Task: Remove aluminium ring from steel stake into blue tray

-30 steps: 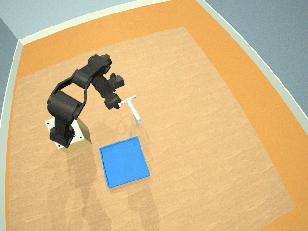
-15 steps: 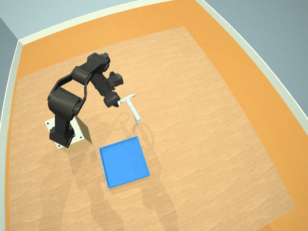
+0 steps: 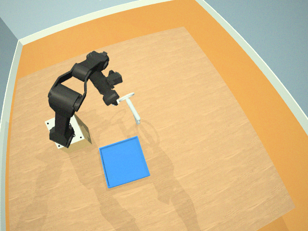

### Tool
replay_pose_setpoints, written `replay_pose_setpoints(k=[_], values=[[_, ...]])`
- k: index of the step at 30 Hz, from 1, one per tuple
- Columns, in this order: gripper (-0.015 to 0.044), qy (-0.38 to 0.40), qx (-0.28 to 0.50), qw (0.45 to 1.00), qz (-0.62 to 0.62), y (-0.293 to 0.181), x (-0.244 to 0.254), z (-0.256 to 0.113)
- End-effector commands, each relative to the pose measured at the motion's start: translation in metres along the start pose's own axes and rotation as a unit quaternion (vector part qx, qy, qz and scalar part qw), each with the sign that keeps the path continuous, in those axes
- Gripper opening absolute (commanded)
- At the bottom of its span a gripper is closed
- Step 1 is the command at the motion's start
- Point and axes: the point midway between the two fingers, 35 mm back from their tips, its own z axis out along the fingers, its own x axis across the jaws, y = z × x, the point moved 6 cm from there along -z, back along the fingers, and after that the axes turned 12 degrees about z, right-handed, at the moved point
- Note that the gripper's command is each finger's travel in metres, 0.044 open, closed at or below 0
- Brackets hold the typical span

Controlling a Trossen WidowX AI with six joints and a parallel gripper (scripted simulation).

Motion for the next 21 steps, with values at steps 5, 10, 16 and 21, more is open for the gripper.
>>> replay_pose_setpoints(k=[5,10,16,21], values=[[0.0000,0.001,-0.001,1.000,0.002,-0.001,0.006,-0.003],[0.0000,0.001,-0.001,1.000,0.002,0.000,0.007,-0.005],[0.0000,0.001,-0.001,1.000,0.002,0.003,0.005,-0.014],[0.0000,0.002,-0.001,1.000,0.002,0.005,0.003,-0.021]])
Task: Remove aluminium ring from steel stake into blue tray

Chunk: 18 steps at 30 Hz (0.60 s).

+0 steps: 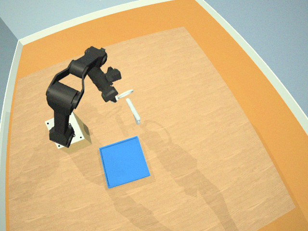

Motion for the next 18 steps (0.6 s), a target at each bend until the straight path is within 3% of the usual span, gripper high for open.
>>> replay_pose_setpoints(k=[1,18], values=[[0.0000,0.001,-0.001,1.000,0.003,0.002,-0.001,-0.007],[0.0000,0.002,-0.001,1.000,0.003,0.007,-0.010,-0.033]])
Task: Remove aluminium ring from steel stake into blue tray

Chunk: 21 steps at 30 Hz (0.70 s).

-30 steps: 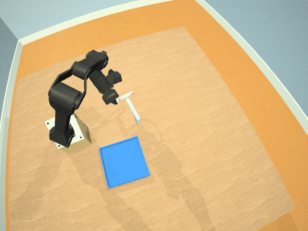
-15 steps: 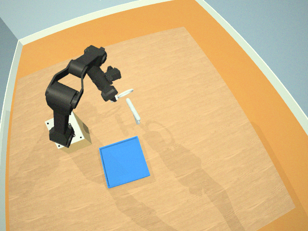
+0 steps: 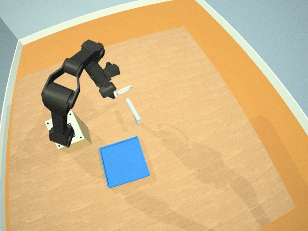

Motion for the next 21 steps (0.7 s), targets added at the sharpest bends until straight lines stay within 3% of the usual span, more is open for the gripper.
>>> replay_pose_setpoints(k=[1,21], values=[[0.0000,0.001,-0.001,1.000,0.003,0.001,-0.002,-0.007],[0.0000,0.002,-0.001,1.000,0.003,0.017,-0.004,-0.022]])
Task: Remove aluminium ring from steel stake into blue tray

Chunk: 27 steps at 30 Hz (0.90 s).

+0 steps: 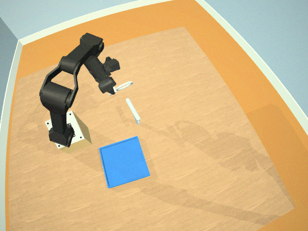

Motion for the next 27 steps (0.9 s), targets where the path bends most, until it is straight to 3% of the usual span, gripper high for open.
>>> replay_pose_setpoints(k=[1,27], values=[[0.0000,-0.001,0.000,1.000,-0.002,0.007,0.001,0.001],[0.0000,-0.001,-0.001,1.000,-0.002,0.050,0.008,0.005]])
